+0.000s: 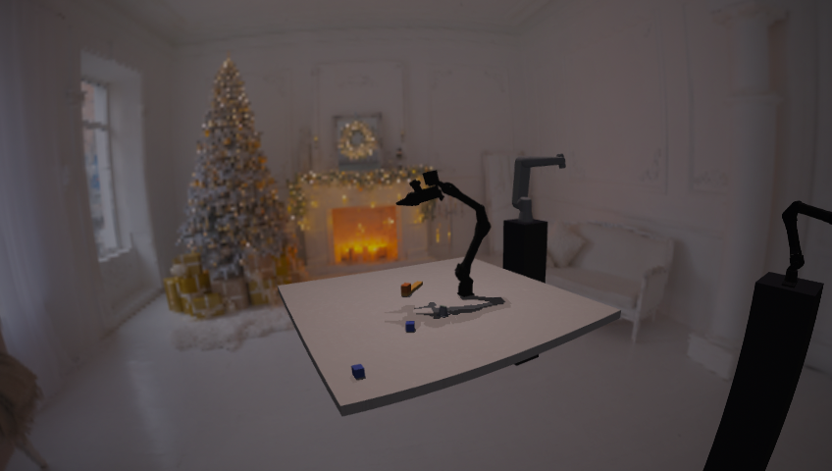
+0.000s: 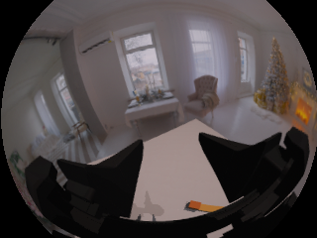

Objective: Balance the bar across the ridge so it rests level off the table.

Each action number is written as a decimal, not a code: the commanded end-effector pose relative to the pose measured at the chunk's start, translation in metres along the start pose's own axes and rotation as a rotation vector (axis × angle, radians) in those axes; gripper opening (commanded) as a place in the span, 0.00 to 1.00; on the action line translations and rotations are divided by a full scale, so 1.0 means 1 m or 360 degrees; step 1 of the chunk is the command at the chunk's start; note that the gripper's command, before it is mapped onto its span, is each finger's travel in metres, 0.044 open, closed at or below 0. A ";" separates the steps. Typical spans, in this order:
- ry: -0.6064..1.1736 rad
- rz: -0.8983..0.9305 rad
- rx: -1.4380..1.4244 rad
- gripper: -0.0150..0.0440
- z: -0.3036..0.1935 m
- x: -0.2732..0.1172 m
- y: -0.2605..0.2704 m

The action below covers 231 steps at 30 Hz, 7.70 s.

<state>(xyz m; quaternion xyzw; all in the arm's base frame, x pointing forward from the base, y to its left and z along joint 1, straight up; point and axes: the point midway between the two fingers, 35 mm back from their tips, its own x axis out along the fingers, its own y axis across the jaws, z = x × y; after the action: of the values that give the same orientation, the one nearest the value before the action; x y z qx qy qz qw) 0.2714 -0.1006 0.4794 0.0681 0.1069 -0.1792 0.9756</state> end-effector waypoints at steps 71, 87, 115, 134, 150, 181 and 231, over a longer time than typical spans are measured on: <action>0.1098 -0.2152 0.2623 0.79 -0.388 0.063 -0.168; 0.1098 -0.2152 0.2623 0.79 -0.408 0.068 -0.170; 0.1105 -0.2143 0.2620 0.51 -0.412 0.069 -0.170; 0.1102 -0.2145 0.2621 0.25 -0.381 0.065 -0.169; 0.1099 -0.2149 0.2622 0.25 -0.342 0.053 -0.164; 0.1532 -0.1648 0.1930 0.25 -0.323 0.067 -0.086; 0.2079 -0.0183 0.0011 0.25 -0.346 0.046 0.104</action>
<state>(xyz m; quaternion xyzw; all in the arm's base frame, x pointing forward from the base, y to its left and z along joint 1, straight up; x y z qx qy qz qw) 0.2856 0.0301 0.1425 0.1839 0.6758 -0.1773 0.6914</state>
